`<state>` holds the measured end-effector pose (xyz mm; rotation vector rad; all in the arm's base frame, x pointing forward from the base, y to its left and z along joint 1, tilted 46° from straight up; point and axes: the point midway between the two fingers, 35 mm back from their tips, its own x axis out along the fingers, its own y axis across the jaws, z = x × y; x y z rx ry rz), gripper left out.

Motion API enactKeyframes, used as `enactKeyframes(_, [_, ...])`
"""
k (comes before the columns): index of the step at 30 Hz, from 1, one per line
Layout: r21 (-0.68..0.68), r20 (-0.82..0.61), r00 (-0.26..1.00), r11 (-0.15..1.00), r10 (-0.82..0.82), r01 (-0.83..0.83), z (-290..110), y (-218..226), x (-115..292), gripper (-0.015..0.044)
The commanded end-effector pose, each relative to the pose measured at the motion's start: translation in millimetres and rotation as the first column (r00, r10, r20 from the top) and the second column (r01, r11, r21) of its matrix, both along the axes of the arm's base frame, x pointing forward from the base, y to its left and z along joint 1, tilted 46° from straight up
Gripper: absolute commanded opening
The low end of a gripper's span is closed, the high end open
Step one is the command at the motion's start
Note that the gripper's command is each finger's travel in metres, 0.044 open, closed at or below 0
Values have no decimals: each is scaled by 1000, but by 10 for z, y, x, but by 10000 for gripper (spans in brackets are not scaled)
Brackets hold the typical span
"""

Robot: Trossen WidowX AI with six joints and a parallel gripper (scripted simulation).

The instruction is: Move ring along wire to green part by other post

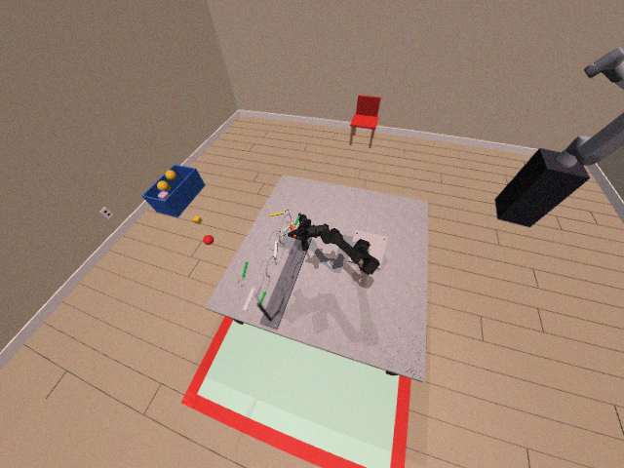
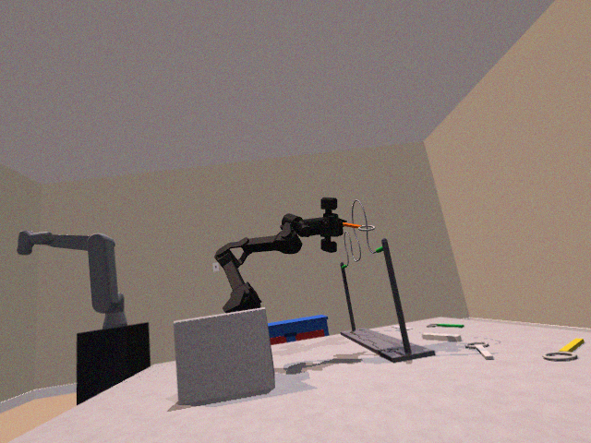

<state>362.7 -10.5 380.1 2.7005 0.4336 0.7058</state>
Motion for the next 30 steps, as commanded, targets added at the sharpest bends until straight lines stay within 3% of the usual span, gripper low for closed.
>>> enactKeyframes(1, [45,-14,1000,999,2,-2,-42,9,2,-150])
enactKeyframes(14, [48,-13,1000,999,3,-2,-59,133,-14,-150])
enactKeyframes(30, [-181,16,1000,983,2,0,-191,511,-60,-150])
